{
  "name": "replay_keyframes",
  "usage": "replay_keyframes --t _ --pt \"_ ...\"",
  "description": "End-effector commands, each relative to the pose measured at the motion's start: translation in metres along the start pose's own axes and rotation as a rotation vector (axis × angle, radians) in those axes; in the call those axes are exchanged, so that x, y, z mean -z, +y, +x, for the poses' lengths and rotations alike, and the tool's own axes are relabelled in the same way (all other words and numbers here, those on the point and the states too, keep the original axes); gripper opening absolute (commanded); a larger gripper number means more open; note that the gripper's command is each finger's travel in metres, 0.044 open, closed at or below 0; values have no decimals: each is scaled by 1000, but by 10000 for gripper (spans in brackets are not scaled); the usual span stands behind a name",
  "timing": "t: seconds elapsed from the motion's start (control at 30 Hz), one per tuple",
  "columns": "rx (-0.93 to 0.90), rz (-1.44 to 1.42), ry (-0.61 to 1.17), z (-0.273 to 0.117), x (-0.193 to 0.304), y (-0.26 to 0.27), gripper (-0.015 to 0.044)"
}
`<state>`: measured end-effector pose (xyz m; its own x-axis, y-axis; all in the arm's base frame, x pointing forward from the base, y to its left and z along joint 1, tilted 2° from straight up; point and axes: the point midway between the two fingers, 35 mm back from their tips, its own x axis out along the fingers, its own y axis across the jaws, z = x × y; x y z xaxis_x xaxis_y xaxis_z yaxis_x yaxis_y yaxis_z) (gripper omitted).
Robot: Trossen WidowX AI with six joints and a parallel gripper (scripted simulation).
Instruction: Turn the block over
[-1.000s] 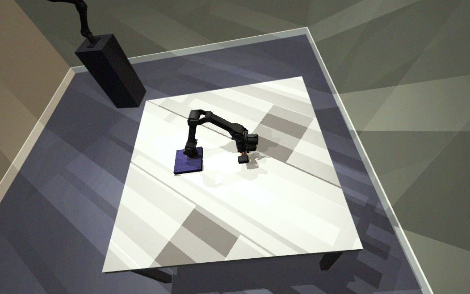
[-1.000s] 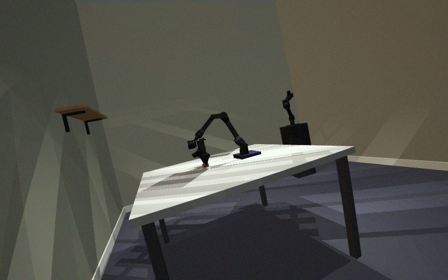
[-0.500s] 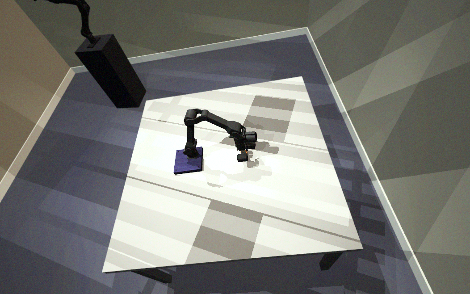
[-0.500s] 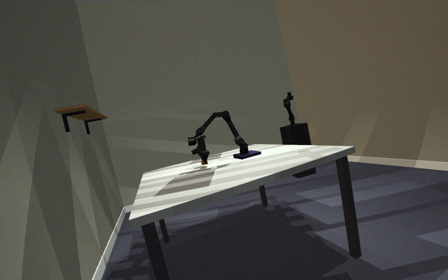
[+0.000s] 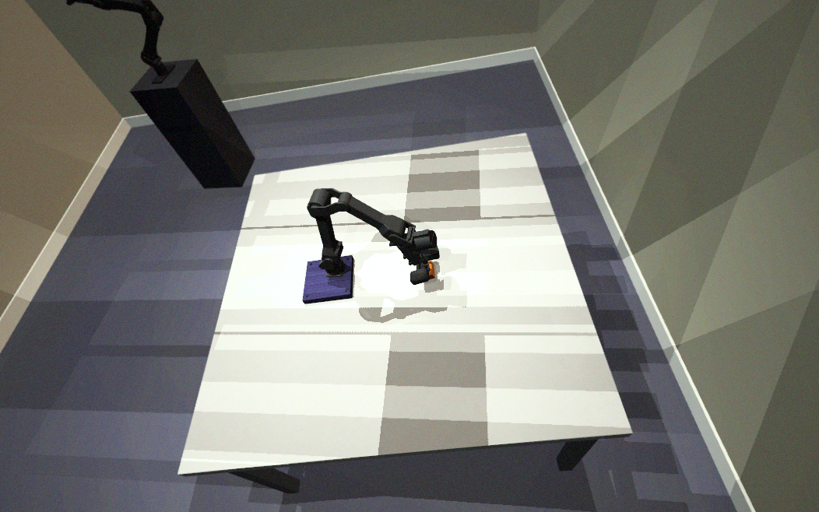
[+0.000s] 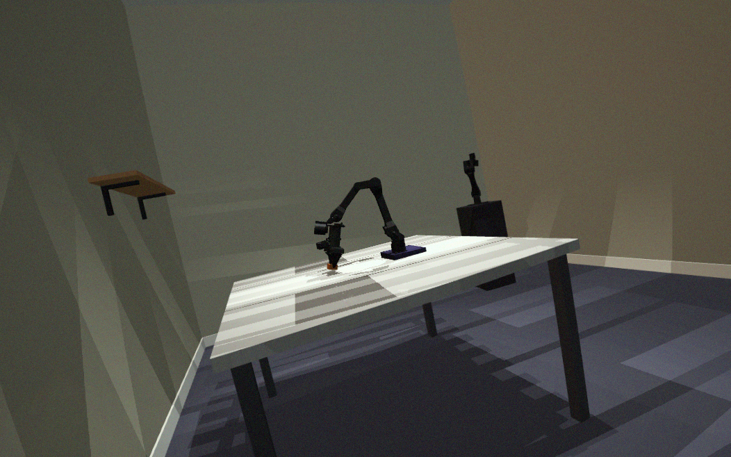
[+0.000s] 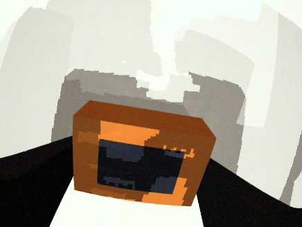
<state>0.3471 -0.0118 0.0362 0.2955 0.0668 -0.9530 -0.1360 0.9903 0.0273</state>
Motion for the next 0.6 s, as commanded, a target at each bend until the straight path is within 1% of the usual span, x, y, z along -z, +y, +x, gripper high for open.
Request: replay_keyframes --t 0.0,0.43,0.57 --pt "-1 -4 -72 -3 0 0 0" --pt "2 -14 -280 -7 6 1 0" --pt "2 -15 -290 -7 6 2 0"
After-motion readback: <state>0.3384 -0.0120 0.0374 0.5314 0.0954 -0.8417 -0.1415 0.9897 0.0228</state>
